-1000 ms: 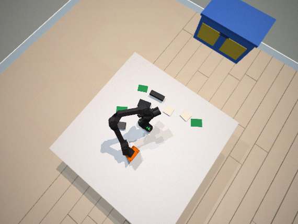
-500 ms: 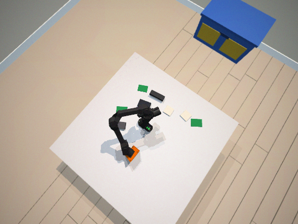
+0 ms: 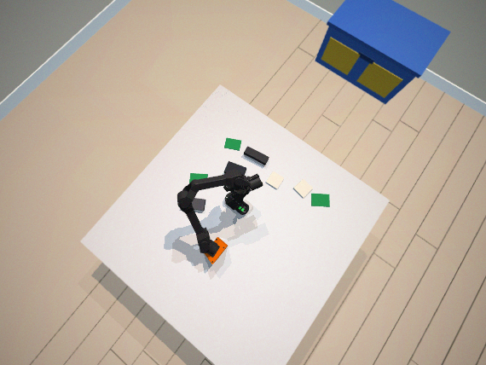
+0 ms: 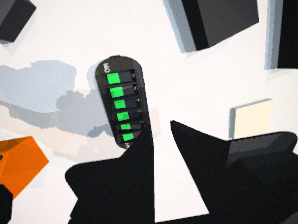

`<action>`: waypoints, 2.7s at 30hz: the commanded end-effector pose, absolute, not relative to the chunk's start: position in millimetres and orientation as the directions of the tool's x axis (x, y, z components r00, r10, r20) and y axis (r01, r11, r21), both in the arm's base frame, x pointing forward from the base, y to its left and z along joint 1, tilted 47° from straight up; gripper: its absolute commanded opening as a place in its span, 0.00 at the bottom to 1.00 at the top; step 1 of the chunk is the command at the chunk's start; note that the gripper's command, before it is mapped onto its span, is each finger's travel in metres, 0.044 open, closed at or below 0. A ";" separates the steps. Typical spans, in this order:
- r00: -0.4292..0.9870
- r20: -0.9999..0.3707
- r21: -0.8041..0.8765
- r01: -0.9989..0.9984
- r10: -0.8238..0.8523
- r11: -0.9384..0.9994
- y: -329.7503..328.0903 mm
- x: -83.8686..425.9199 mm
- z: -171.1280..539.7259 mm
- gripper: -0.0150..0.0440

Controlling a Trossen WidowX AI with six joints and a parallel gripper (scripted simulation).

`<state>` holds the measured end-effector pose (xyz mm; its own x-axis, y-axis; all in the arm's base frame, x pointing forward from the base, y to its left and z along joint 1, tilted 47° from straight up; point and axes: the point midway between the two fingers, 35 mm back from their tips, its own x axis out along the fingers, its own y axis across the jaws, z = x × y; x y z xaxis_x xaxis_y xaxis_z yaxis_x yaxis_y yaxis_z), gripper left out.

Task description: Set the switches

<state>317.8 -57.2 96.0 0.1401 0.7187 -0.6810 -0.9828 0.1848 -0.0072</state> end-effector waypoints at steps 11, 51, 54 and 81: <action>0.141 -0.681 -0.008 -0.983 0.719 0.185 -57.2 317.9 96.0 1.00; 0.413 -0.652 -0.196 -0.902 0.636 0.384 44.5 232.2 83.1 0.25; 0.412 -0.653 -0.196 -0.902 0.636 0.384 47.9 233.0 79.8 0.25; 0.416 -0.647 -0.197 -0.901 0.639 0.387 71.0 237.0 61.2 0.25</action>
<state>236.6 71.4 63.3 0.4175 0.6431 -0.6419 -0.9015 0.3819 -0.2038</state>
